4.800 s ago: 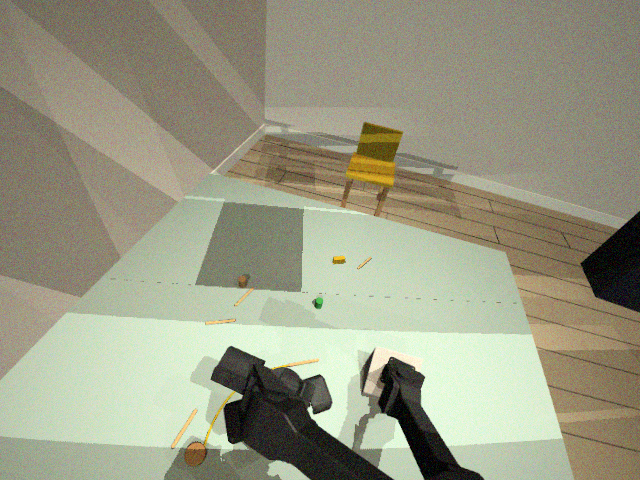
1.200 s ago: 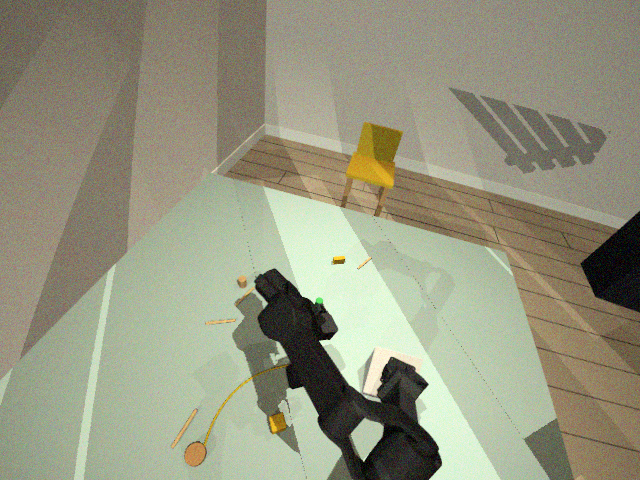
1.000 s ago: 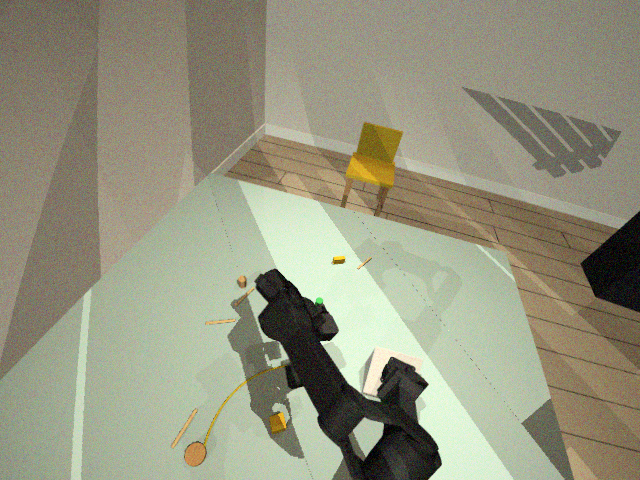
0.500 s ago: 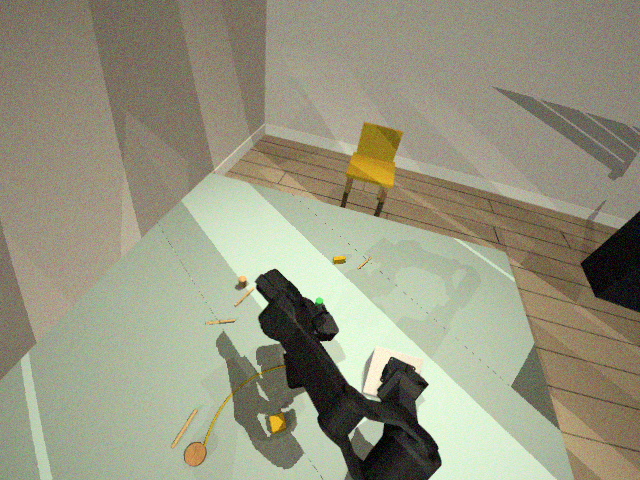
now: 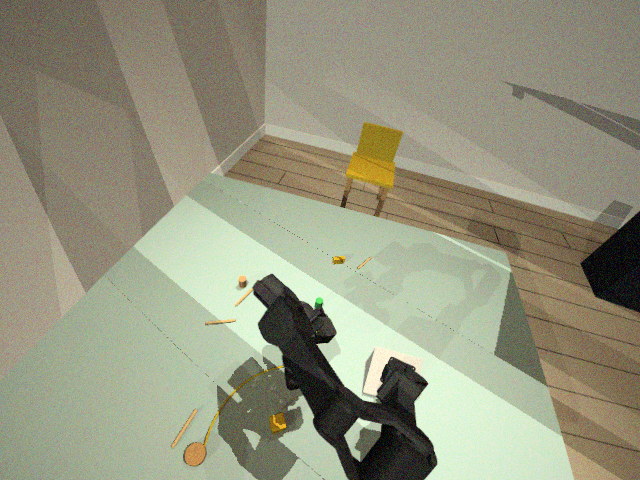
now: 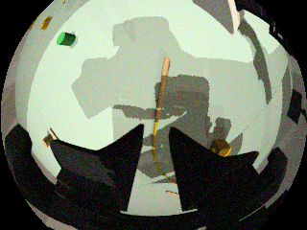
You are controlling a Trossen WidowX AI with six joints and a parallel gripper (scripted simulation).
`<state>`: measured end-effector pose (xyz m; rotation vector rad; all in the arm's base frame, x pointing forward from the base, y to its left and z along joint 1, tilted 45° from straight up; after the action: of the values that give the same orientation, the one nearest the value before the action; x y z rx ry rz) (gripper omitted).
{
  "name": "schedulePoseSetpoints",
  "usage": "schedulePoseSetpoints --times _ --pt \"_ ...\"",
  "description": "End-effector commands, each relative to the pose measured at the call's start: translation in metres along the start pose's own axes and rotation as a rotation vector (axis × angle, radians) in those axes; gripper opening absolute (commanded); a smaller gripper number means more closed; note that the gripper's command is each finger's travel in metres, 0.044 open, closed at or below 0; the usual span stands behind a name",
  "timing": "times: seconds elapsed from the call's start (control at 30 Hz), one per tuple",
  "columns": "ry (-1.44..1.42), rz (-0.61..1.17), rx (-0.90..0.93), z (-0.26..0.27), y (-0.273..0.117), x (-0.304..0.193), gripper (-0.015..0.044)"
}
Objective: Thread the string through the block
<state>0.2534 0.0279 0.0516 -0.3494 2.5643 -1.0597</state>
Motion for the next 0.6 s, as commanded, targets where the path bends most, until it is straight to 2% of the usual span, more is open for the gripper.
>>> schedulePoseSetpoints --times 0.0,0.57 --pt "0.011 -0.003 -0.009 -0.001 0.008 0.002 0.0121" --pt "0.011 -0.002 -0.011 -0.002 0.036 0.003 0.0121"
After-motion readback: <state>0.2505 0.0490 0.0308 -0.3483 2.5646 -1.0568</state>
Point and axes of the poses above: the point midway between the two fingers, 35 mm back from their tips, its own y axis out along the fingers, its own z axis across the jaws, x = y × z, the point moved 2 cm from there along -y, back along the fingers, and after that the axes turned 11 degrees about y, right-handed, at the moved point
